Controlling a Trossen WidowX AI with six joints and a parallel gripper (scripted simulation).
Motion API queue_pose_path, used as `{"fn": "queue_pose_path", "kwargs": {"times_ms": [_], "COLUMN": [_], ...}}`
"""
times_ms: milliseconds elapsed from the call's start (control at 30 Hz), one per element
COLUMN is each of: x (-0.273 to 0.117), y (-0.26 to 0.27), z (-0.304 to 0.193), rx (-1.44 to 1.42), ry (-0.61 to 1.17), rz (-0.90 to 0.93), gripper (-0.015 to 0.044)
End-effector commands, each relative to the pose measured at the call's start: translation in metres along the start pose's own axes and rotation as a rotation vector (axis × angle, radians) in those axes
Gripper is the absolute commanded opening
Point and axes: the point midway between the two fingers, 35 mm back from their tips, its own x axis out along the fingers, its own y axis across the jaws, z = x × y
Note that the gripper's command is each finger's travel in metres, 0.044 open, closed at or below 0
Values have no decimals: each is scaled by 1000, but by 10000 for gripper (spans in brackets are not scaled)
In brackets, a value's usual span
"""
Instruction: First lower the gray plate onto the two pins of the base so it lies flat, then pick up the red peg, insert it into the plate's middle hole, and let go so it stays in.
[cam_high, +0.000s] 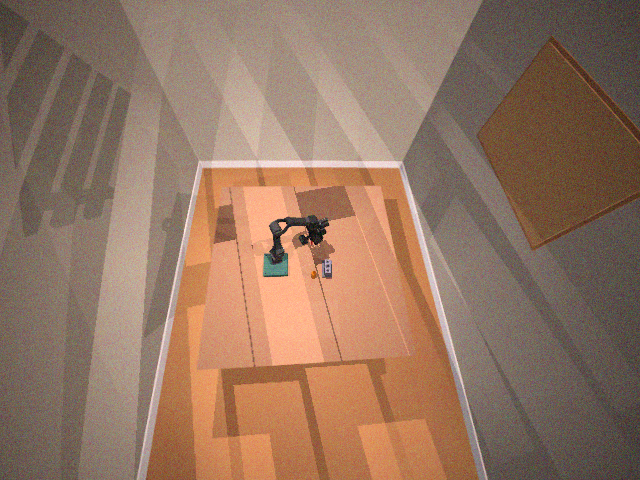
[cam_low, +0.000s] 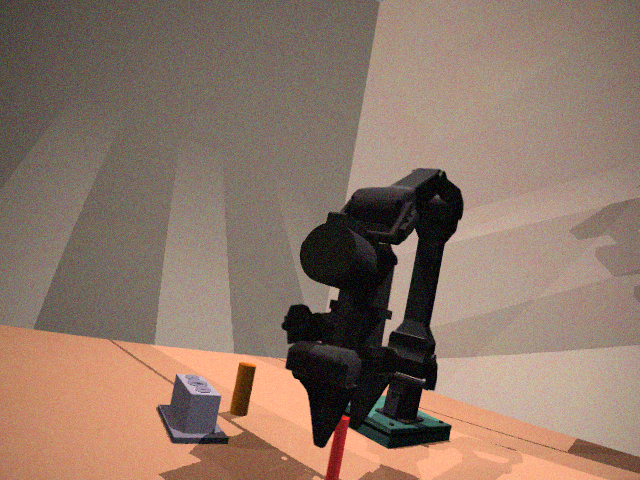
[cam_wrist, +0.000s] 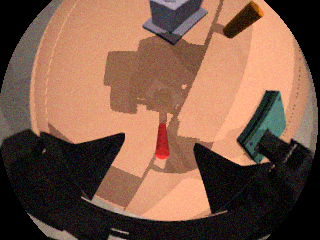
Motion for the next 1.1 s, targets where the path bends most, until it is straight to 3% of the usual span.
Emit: {"fn": "queue_pose_path", "kwargs": {"times_ms": [0,233,767,1067], "x": [10,18,18,18], "y": [-2,-3,-3,-3], "z": [-1,-1,-1,-1], "rx": [4,4,4,4], "ry": [4,5,5,5], "rz": [-8,-8,-8,-8], "gripper": [440,440,20,0]}}
